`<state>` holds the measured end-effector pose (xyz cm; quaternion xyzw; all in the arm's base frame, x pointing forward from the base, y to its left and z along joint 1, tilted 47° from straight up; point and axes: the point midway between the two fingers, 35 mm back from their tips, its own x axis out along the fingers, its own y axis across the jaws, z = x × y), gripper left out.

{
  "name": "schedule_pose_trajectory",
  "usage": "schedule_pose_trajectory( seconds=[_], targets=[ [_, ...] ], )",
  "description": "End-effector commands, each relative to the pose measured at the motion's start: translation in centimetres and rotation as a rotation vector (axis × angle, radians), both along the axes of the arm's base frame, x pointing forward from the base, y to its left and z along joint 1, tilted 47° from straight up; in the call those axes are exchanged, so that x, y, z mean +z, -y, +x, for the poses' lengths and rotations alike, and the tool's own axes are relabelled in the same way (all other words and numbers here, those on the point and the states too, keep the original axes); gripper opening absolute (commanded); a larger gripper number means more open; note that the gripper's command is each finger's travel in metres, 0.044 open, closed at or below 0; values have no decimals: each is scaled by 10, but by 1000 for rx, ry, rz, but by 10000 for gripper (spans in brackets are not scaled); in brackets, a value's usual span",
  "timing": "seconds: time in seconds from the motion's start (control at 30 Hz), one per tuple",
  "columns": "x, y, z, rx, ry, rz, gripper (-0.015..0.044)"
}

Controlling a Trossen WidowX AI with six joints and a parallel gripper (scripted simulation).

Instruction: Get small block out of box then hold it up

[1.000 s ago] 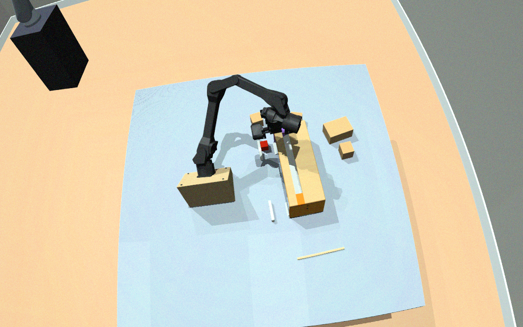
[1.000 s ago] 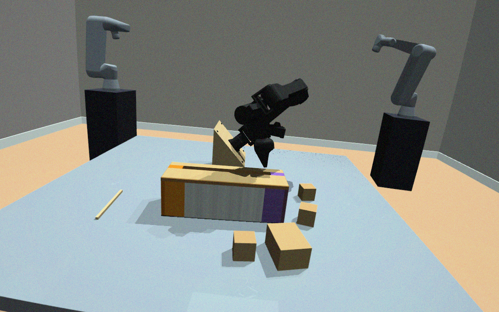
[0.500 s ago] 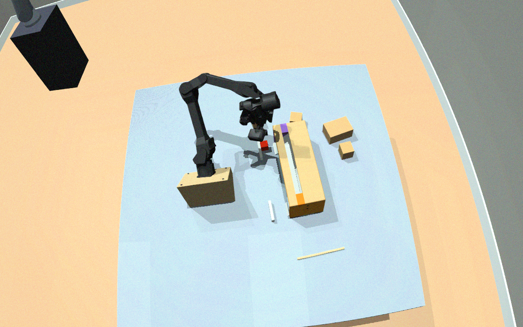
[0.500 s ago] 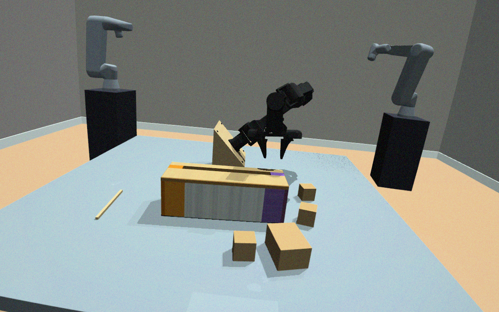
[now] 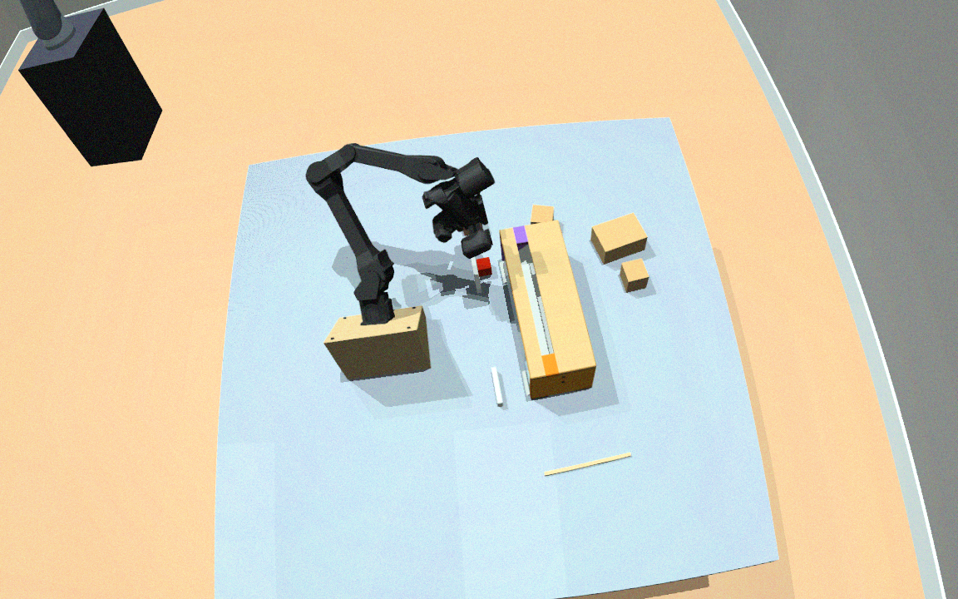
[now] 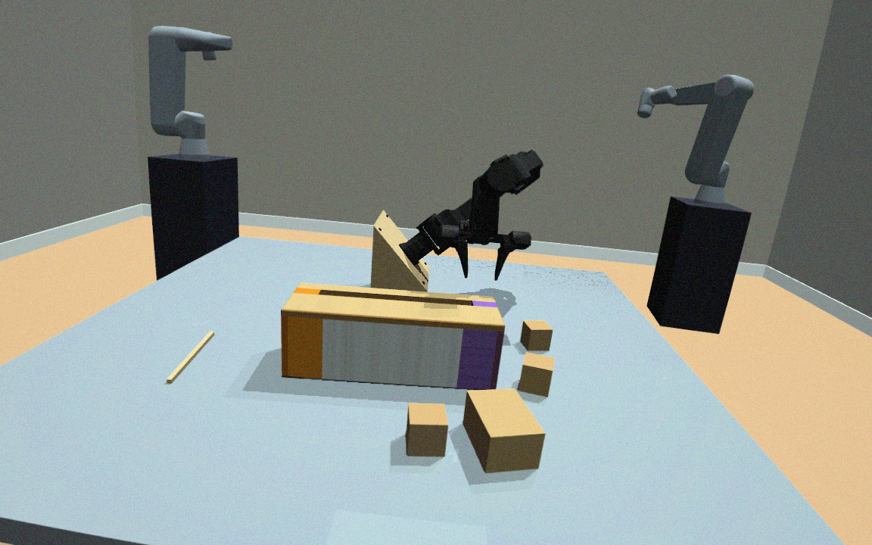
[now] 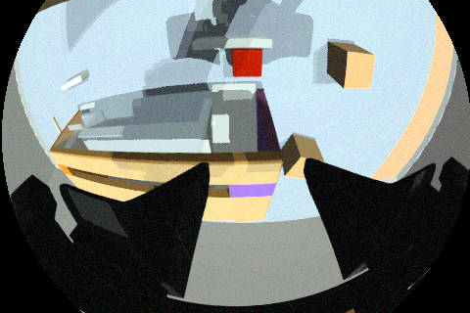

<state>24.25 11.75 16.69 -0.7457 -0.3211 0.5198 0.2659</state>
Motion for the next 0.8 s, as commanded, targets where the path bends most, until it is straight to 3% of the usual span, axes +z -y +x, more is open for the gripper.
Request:
schedule_pose_trajectory(
  seconds=[0.0,0.13,0.77],
  targets=[
    [-29,-27,-8,12,-11,-12,285],
    [-56,-59,-19,7,-7,6,285],
    [-70,-74,-21,8,-8,4,285]
  ],
)
